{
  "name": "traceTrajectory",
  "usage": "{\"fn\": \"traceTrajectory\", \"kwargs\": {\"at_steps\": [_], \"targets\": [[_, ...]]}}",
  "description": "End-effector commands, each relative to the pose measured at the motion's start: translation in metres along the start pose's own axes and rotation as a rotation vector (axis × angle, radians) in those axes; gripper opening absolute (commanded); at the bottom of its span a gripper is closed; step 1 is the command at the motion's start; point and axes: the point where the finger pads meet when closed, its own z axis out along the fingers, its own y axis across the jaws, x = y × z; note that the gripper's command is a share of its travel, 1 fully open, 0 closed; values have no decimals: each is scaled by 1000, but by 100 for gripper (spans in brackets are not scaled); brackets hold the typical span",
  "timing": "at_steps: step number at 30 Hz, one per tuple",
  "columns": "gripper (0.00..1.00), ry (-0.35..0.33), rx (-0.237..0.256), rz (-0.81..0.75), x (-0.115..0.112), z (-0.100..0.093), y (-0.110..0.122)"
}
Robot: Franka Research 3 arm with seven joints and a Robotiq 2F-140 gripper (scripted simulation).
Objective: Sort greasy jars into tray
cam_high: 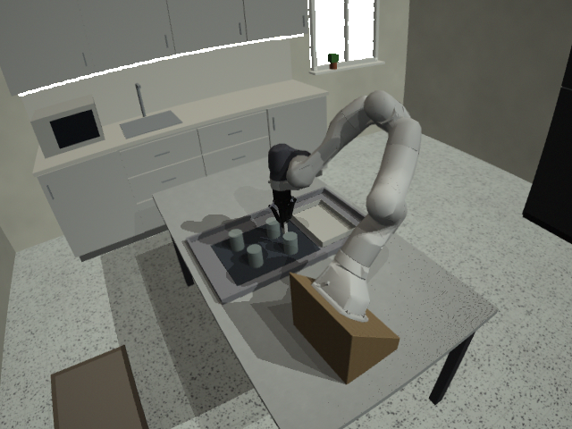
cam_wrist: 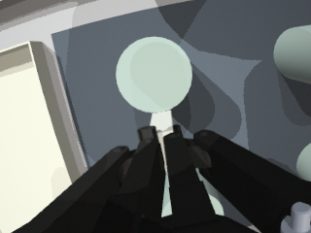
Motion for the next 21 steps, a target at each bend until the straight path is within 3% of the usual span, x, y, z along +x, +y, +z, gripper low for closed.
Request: {"fn": "traceTrajectory", "kwargs": {"at_steps": [1, 21], "targets": [[0, 1, 3, 2, 2, -1, 0], [0, 1, 3, 2, 4, -2, 0]]}}
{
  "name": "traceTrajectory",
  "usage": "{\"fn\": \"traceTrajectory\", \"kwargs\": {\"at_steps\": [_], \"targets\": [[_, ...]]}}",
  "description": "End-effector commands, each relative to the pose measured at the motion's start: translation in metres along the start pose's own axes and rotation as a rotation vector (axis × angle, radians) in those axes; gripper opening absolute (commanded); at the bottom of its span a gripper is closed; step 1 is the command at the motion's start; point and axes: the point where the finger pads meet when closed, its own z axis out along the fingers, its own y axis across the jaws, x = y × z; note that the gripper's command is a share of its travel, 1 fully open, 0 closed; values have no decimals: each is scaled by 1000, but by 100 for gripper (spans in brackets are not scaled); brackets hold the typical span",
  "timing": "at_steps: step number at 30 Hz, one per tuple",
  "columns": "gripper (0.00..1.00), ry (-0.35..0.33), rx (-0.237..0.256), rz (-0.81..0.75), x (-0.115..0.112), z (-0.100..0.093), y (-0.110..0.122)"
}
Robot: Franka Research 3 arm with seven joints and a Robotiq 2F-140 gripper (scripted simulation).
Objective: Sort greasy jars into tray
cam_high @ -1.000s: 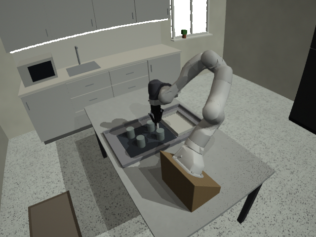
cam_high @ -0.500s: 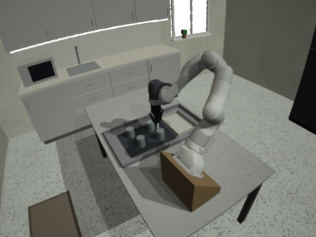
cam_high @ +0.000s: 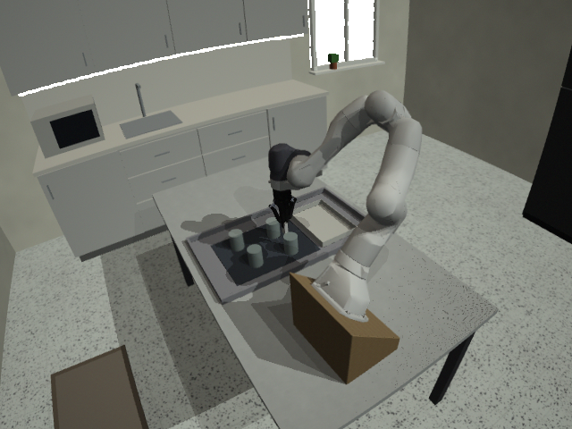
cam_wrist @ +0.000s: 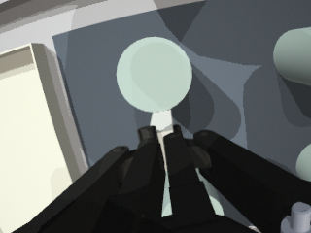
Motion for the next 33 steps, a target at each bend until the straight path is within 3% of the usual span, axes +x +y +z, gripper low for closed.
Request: {"fn": "traceTrajectory", "kwargs": {"at_steps": [1, 21, 33], "targets": [[0, 1, 3, 2, 2, -1, 0], [0, 1, 3, 2, 4, -3, 0], [0, 1, 3, 2, -20, 5, 0]]}}
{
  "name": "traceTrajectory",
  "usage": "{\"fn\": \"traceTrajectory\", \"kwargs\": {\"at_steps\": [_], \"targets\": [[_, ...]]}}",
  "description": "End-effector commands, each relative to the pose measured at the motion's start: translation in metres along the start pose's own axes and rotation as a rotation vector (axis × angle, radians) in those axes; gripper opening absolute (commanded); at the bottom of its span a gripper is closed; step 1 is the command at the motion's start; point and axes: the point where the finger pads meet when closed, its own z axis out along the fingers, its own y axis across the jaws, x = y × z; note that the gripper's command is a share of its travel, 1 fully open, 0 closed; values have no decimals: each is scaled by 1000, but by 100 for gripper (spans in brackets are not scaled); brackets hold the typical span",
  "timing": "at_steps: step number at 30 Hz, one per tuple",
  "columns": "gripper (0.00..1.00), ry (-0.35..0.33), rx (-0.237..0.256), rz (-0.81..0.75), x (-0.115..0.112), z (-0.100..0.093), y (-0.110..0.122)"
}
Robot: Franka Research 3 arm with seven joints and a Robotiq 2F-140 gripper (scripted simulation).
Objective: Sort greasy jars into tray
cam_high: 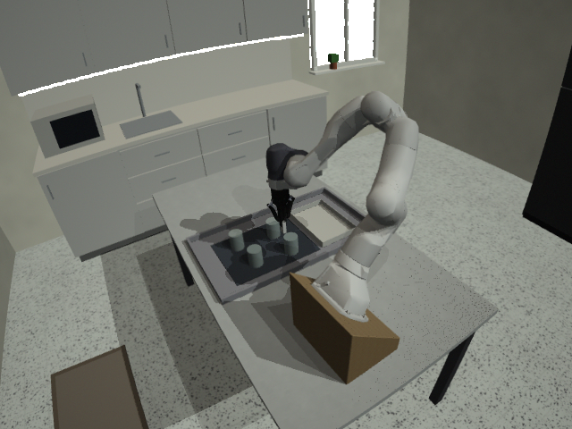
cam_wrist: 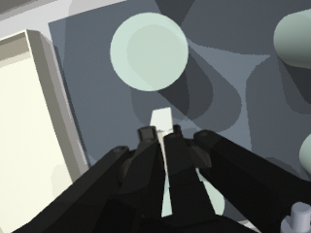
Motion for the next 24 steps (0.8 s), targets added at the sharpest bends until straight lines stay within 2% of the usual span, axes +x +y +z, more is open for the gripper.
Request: {"fn": "traceTrajectory", "kwargs": {"at_steps": [1, 24], "targets": [[0, 2, -4, -9, -5, 2, 0], [0, 2, -4, -9, -8, 3, 0]]}}
